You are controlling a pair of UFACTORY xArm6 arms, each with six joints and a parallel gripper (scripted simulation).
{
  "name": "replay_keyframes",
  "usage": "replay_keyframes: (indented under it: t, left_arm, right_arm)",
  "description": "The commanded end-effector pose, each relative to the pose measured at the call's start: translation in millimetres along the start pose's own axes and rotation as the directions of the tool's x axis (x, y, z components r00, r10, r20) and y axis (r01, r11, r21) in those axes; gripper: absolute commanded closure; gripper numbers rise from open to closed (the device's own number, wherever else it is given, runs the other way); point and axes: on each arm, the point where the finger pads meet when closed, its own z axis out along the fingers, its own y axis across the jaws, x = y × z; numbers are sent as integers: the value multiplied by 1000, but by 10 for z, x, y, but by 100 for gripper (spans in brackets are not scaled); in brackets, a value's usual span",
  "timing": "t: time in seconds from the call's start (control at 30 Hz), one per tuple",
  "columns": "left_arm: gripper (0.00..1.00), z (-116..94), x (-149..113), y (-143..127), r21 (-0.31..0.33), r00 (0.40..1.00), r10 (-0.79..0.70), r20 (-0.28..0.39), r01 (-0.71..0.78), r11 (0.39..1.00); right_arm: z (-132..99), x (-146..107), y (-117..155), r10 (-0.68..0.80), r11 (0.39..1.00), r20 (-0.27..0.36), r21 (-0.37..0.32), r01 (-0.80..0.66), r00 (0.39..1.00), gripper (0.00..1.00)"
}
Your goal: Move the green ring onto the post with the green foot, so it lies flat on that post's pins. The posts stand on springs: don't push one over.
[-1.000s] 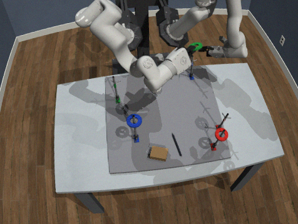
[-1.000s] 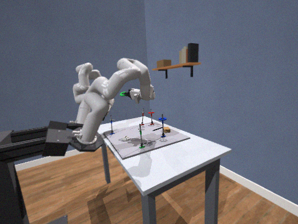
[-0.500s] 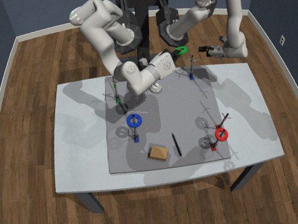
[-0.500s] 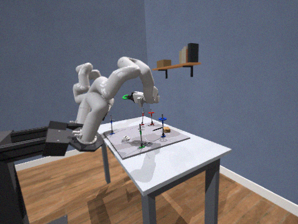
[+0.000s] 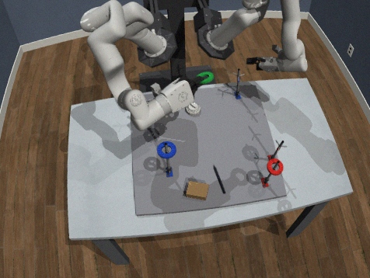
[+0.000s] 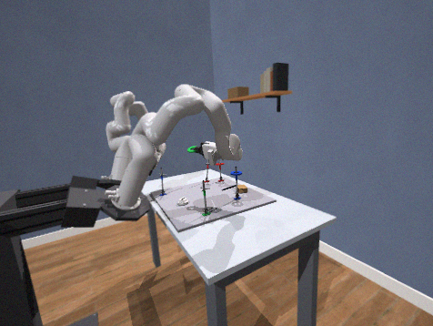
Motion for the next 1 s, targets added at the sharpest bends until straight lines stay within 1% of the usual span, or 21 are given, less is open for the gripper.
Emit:
replay_keyframes:
  t: [0.0, 0.23, 0.5, 0.57, 0.63, 0.97]
  left_arm:
    - [0, -4, -2, 0, -1, 1000, 0, 1, 0, 1000]
    - [0, -4, -2, 0, -1, 1000, 0, 1, 0, 1000]
    - [0, -4, -2, 0, -1, 1000, 0, 1, 0, 1000]
    - [0, -4, -2, 0, -1, 1000, 0, 1, 0, 1000]
    - [0, -4, -2, 0, -1, 1000, 0, 1, 0, 1000]
    - [0, -4, -2, 0, -1, 1000, 0, 1, 0, 1000]
  right_arm:
    - [-300, 174, -64, 24, 1000, 34, 14, -24, 999, 100]
    - [-707, 476, -145, 69, 997, 97, 34, -73, 993, 100]
    - [-1124, 914, -162, 121, 990, 170, 49, -131, 978, 100]
    - [-1124, 914, -162, 121, 990, 170, 49, -131, 978, 100]
    - [-1225, 1010, -171, 134, 988, 192, 54, -147, 972, 100]
    - [-1630, 1634, -84, 200, 972, 295, 60, -227, 934, 100]
